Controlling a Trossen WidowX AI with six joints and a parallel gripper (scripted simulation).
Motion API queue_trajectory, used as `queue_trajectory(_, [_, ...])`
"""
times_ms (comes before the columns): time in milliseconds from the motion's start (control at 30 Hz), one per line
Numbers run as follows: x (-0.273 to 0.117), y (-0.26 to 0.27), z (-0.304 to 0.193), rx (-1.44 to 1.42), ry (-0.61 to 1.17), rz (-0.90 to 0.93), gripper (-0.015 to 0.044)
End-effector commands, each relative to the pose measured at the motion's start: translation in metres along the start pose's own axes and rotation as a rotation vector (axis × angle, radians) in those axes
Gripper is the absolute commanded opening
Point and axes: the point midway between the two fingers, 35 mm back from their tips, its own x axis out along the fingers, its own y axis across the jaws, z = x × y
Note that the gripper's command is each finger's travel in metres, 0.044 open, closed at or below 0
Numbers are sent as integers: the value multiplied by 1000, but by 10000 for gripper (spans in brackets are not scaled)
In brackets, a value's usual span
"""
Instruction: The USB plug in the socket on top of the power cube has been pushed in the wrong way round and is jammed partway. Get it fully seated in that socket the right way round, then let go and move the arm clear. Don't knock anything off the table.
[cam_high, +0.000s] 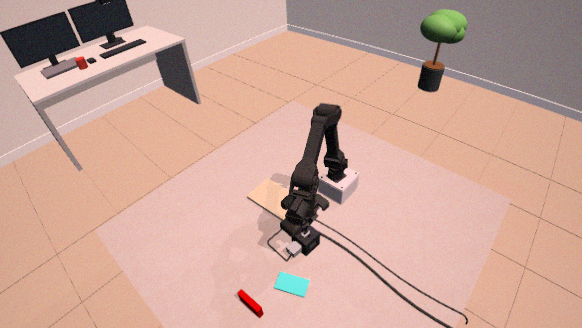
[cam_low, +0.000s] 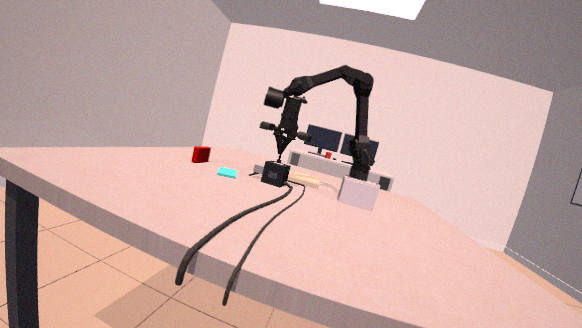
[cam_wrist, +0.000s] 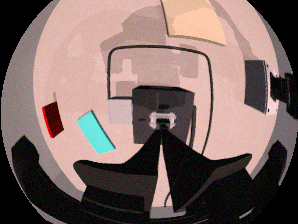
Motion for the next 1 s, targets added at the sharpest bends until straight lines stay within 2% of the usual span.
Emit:
queue_trajectory(0, [0,0,0,0,-1,-2,79])
queue_trajectory(33, [0,0,0,0,-1,-2,95])
queue_trajectory(967, [0,0,0,0,-1,-2,95])
